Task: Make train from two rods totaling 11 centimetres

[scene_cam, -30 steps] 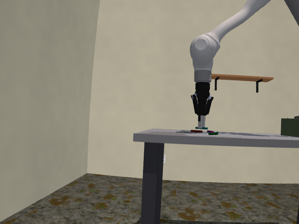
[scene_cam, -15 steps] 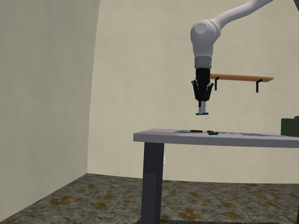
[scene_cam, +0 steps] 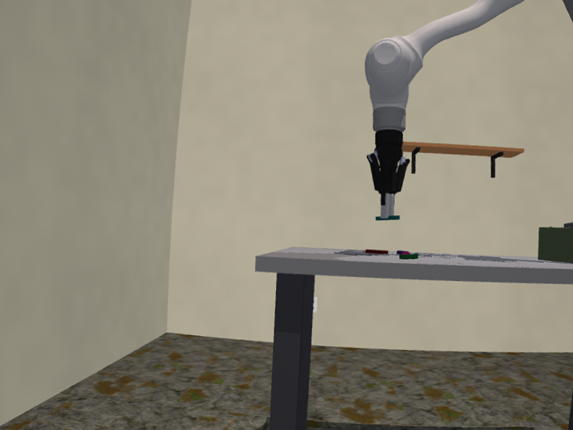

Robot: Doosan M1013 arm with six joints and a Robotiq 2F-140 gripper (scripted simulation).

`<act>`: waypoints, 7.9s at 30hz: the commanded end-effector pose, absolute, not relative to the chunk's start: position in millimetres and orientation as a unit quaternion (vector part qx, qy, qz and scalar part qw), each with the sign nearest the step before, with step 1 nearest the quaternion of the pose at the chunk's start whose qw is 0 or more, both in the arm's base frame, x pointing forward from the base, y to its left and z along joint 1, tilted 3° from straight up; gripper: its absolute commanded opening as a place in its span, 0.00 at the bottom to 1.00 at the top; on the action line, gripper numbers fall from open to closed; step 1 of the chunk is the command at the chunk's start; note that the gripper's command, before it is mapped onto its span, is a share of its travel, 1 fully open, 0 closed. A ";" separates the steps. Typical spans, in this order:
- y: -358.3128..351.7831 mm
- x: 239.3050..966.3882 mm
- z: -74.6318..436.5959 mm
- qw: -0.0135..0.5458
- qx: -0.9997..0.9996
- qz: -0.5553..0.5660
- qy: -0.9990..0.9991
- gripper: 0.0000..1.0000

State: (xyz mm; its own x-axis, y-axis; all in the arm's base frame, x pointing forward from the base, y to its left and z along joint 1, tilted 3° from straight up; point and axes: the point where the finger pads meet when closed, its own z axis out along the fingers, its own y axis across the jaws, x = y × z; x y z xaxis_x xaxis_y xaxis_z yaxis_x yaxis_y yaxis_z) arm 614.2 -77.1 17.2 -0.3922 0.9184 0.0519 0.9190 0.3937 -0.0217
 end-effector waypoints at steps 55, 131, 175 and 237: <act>10.7 612.1 24.6 0.022 -0.197 -0.014 -0.980 0.03; 13.7 608.7 -63.3 0.022 -0.197 -0.014 -0.980 0.03; 14.6 608.8 -63.3 0.022 -0.196 -0.014 -0.980 0.03; 15.5 608.8 -63.3 0.022 -0.196 -0.014 -0.980 0.03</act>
State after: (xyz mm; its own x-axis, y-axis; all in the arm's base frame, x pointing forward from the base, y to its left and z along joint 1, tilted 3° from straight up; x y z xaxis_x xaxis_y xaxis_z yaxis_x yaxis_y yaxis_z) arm 611.0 13.6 -60.4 -0.9216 0.3853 0.0467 0.3863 0.9222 0.0157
